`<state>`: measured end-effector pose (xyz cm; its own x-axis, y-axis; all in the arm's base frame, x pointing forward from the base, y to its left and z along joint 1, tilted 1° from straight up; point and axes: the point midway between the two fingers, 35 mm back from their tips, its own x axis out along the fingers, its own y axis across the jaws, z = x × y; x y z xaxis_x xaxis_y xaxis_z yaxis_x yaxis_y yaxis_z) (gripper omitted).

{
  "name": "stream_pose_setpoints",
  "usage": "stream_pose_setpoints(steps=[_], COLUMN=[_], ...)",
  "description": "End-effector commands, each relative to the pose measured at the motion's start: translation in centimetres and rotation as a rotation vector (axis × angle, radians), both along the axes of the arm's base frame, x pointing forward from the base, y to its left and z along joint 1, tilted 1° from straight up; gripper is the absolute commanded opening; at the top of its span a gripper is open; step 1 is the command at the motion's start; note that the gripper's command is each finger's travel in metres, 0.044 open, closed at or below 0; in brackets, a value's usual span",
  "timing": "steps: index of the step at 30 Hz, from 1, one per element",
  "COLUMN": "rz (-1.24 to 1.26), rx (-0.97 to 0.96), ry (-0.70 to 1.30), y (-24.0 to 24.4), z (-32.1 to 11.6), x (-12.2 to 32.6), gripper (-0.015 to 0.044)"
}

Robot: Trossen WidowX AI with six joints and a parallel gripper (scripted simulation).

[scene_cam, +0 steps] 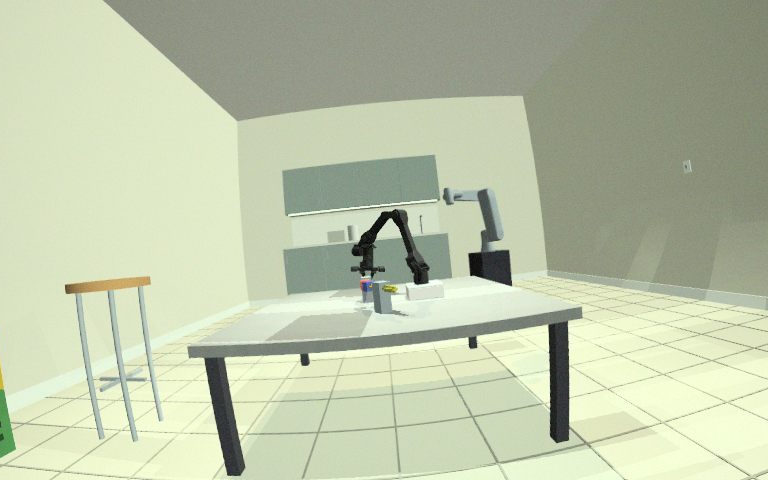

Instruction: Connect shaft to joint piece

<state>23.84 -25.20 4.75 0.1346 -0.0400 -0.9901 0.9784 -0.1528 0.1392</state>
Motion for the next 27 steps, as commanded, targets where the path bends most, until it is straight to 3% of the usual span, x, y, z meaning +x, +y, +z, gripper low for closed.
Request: stream_pose_setpoints(steps=[1,20,27], rz=[0.0,-0.004,-0.001], rx=[0.0,0.019,0.014], ry=[0.0,0.105,0.081], y=[0.0,0.14,0.09], z=[0.0,-0.07,0.0], x=[0.0,-0.01,0.02], gripper=[0.0067,0.0067,0.002])
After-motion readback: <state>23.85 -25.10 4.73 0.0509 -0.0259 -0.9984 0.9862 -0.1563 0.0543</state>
